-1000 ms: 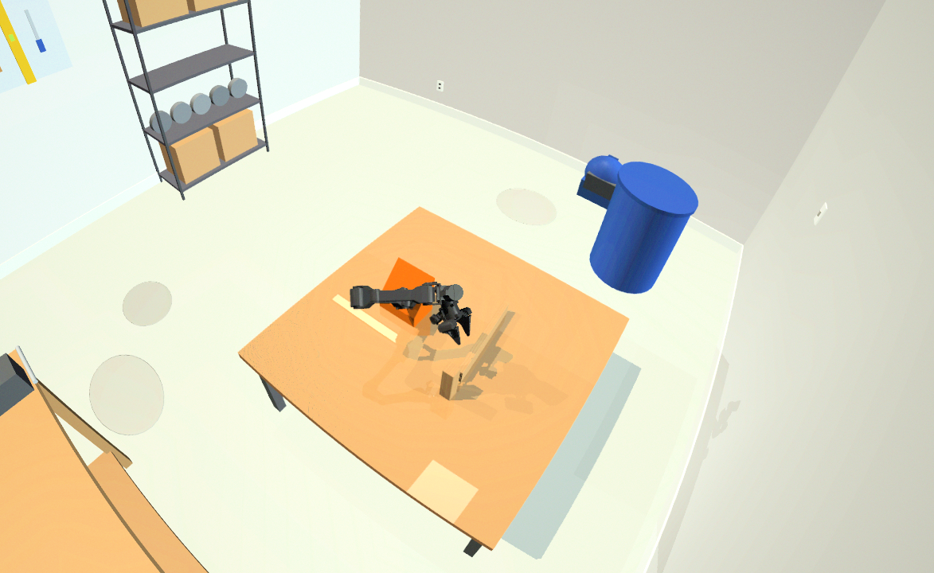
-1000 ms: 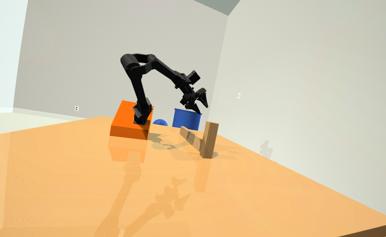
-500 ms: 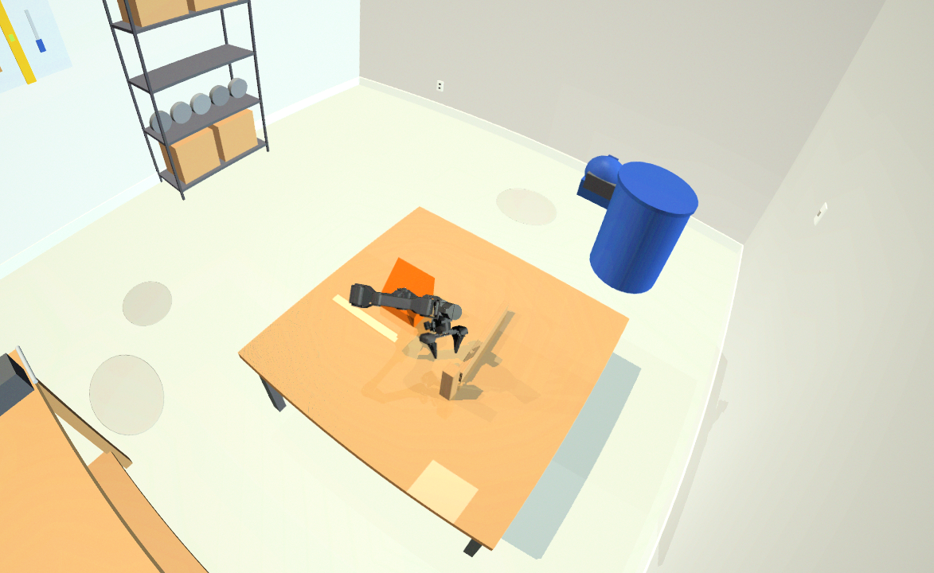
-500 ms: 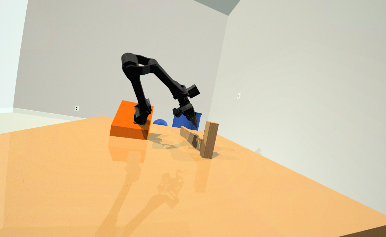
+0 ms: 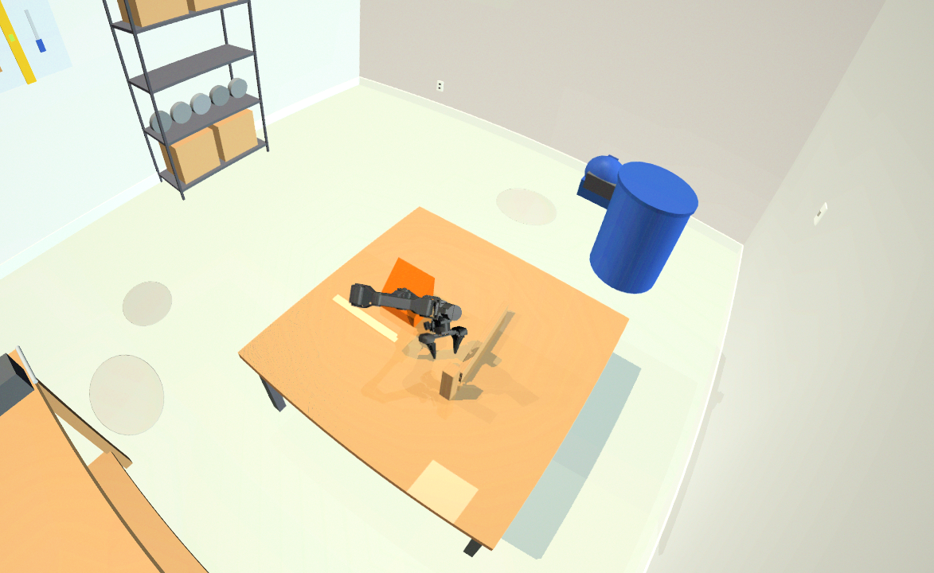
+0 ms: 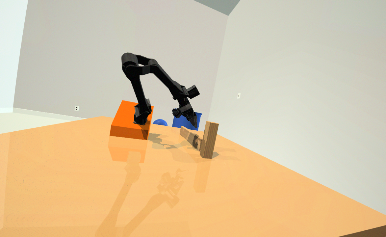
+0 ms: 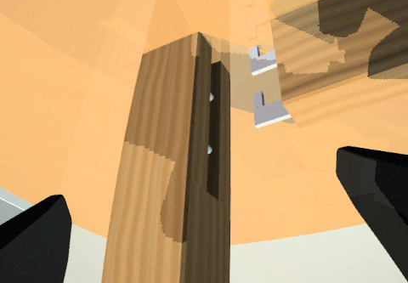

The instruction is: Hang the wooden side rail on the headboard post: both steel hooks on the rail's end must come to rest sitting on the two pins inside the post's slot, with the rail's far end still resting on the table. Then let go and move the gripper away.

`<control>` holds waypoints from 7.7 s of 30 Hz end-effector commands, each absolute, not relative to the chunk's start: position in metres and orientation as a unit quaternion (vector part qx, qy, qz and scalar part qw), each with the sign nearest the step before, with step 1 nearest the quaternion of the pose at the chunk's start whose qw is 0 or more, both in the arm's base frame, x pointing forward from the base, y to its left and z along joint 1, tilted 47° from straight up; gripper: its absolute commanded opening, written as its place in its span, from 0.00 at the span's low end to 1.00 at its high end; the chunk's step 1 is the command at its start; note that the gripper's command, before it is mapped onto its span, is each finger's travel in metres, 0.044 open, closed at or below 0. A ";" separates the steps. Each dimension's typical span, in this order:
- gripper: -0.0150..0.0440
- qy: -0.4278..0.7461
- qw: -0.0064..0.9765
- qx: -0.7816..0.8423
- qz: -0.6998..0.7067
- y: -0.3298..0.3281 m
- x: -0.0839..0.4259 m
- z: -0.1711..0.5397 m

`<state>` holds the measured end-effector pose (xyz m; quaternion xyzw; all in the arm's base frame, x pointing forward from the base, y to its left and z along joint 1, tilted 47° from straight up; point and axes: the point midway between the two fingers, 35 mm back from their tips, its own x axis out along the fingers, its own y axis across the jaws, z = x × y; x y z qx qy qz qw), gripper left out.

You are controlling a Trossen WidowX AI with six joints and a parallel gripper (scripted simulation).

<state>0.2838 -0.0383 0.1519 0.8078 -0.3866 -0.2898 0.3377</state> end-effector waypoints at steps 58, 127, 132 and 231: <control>1.00 0.072 0.884 -0.133 -0.443 -0.015 0.312 0.127; 1.00 0.529 0.463 -0.707 0.082 0.047 0.403 0.066; 1.00 0.560 0.386 -0.715 0.160 0.046 0.392 0.072; 0.47 0.616 0.228 -0.695 0.292 -0.048 0.361 0.014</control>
